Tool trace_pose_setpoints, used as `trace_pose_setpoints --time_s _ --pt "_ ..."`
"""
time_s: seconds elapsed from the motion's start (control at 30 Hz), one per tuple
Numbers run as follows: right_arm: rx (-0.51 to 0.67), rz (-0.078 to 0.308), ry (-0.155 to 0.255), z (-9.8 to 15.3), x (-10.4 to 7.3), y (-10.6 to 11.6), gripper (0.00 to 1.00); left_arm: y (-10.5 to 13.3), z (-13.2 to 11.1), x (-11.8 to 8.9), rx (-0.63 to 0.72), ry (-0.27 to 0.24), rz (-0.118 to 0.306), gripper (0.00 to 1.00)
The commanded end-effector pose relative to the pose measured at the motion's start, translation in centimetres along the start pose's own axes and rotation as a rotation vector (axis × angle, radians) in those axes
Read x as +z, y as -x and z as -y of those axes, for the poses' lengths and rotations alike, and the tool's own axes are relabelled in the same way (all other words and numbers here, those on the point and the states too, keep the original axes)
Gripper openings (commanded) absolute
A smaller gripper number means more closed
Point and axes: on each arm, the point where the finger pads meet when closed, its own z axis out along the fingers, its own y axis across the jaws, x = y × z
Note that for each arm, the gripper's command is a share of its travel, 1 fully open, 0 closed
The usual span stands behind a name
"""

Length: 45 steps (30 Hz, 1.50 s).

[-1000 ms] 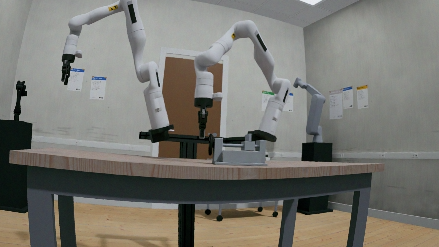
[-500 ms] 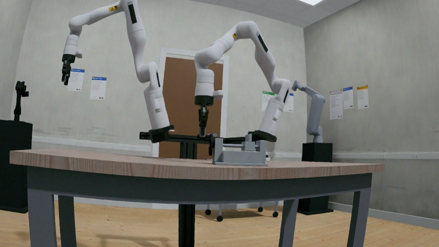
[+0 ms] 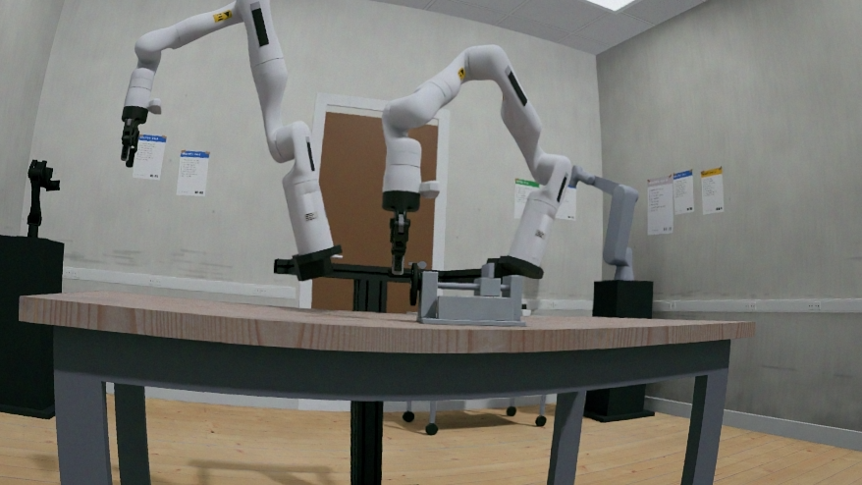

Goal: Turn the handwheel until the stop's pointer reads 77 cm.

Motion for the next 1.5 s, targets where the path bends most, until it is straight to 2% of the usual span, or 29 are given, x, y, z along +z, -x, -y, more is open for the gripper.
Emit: trace_pose_setpoints --time_s 0.0,0.3,0.67,1.13,1.47 --pt "-0.012 -0.005 -0.004 0.1 -0.1 -0.1 1.0 0.3 -0.8 1.0 0.005 0.008 0.008 0.16" --pt "-0.012 -0.005 -0.004 0.1 -0.1 -0.1 1.0 0.0 -0.2 3.5 0.006 0.003 0.003 0.16" --pt "-0.012 -0.005 -0.004 0.1 -0.1 -0.1 1.0 0.0 1.1 4.7 0.006 0.003 0.003 0.16" --pt "-0.012 -0.005 -0.004 0.1 -0.1 -0.1 1.0 0.1 3.1 4.5 0.007 0.006 0.007 0.16" --pt "-0.012 -0.005 -0.004 0.1 -0.1 -0.1 1.0 -0.1 5.0 3.2 0.007 0.0 -0.001 0.16"
